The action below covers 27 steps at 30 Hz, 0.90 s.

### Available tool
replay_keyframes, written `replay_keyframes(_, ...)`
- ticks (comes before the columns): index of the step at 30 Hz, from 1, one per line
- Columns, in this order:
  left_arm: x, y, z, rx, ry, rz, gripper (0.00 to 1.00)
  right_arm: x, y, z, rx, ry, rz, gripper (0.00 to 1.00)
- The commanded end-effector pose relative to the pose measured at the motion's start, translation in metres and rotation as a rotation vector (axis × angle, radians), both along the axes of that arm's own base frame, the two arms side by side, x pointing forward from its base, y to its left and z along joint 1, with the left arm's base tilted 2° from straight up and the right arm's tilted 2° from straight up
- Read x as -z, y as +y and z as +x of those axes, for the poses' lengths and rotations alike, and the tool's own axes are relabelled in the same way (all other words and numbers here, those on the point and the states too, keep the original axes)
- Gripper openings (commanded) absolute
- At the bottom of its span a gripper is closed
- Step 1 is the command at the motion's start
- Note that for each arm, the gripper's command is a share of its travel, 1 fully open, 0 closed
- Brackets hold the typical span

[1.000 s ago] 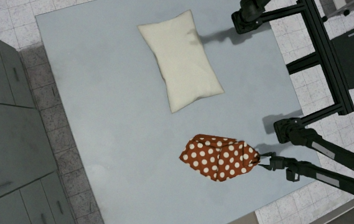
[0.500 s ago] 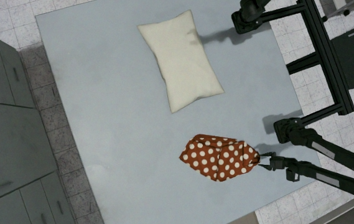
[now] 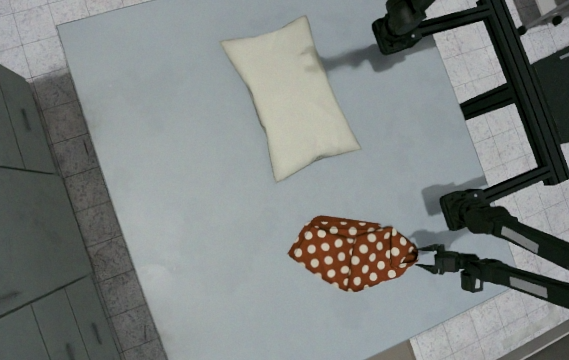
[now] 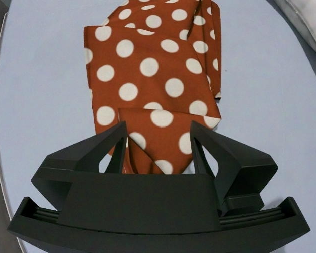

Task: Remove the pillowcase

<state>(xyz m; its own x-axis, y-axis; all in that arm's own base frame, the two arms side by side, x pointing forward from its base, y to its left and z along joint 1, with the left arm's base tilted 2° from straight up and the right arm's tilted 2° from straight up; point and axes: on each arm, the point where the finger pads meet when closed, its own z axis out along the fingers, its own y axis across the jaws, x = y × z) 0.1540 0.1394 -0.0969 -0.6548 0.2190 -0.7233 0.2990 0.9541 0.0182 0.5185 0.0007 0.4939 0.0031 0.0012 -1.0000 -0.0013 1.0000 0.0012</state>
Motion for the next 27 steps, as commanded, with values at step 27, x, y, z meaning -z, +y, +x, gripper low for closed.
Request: replay_keyframes(27, -0.038, 0.004, -0.002, 0.000, -0.005, 0.021, 0.60, -0.018, -0.001, 0.002, -0.001, -0.039, -0.009, 0.60)
